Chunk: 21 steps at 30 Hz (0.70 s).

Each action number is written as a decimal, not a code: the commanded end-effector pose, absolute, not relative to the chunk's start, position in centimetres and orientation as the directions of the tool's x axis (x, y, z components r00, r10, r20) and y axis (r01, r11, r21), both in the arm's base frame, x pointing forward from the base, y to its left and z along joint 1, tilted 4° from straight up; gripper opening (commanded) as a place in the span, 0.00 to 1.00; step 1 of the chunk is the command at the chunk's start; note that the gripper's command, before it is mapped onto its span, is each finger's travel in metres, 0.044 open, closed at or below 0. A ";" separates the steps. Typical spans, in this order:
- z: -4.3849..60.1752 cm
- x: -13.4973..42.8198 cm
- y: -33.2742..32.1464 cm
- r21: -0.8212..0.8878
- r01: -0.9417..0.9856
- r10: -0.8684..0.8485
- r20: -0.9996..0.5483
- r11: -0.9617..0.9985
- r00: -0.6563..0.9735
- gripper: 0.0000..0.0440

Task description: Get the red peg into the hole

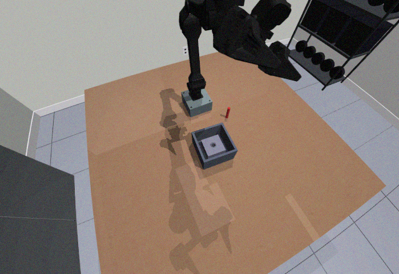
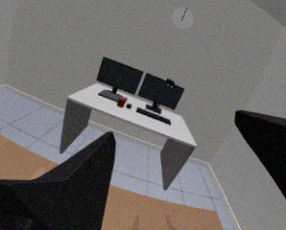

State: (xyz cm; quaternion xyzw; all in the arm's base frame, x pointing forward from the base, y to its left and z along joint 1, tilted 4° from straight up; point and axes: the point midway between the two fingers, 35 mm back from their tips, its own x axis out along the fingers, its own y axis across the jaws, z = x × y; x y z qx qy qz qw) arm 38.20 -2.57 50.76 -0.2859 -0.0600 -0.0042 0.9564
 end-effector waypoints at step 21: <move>34.3 37.9 4.1 0.028 -0.091 0.094 -0.416 0.995 0.905 1.00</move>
